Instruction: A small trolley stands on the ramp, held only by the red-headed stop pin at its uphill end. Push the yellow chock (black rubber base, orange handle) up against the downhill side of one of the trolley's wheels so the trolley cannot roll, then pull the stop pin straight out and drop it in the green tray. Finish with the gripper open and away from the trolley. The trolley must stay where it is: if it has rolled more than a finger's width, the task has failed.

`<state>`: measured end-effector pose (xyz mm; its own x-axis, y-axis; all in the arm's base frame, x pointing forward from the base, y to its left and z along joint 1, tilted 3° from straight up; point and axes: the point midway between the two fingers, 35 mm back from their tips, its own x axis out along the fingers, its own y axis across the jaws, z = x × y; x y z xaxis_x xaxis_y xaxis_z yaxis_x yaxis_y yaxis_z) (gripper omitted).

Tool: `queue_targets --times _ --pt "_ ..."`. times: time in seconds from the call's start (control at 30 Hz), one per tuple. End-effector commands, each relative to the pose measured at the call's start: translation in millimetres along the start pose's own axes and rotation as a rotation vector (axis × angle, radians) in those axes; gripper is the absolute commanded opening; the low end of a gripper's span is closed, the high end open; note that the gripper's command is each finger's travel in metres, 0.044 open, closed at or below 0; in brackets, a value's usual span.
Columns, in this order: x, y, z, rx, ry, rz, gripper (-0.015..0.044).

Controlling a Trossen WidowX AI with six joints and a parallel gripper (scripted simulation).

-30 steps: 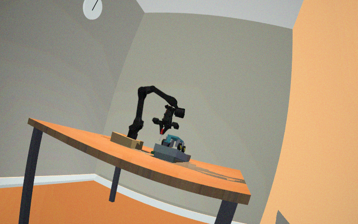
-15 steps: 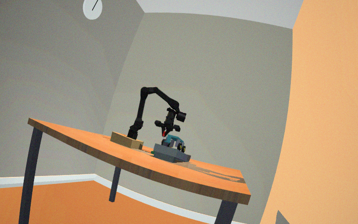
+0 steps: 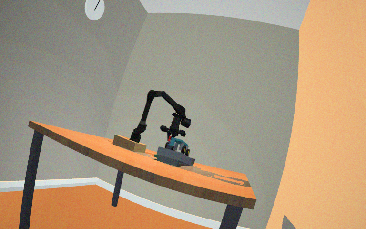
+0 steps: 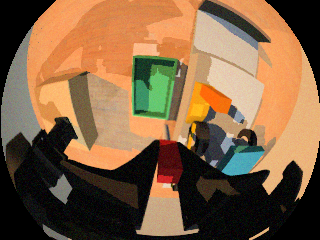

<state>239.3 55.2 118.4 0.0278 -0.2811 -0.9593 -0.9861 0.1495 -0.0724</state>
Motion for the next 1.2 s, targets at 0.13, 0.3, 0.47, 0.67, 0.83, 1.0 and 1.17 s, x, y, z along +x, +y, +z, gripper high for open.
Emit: queue_targets --times 0.13,0.3,0.47,0.67,0.83,1.0,1.17 --pt "-1.6 0.8 4.5 -0.032 -0.010 0.001 0.0000" --pt "-1.3 1.3 3.4 -0.180 -0.037 -0.012 0.0000" --pt "-1.1 1.6 2.4 -0.330 -0.063 -0.024 0.0000" --pt "-0.8 1.8 1.2 -0.513 -0.093 -0.042 0.0000" --pt "-0.5 1.9 0.2 -0.666 -0.118 -0.058 0.0000" --pt "-0.2 1.8 -0.8 -0.818 -0.141 -0.075 0.0000" --pt "0.0 1.7 -1.7 -0.971 -0.164 -0.096 0.0000"
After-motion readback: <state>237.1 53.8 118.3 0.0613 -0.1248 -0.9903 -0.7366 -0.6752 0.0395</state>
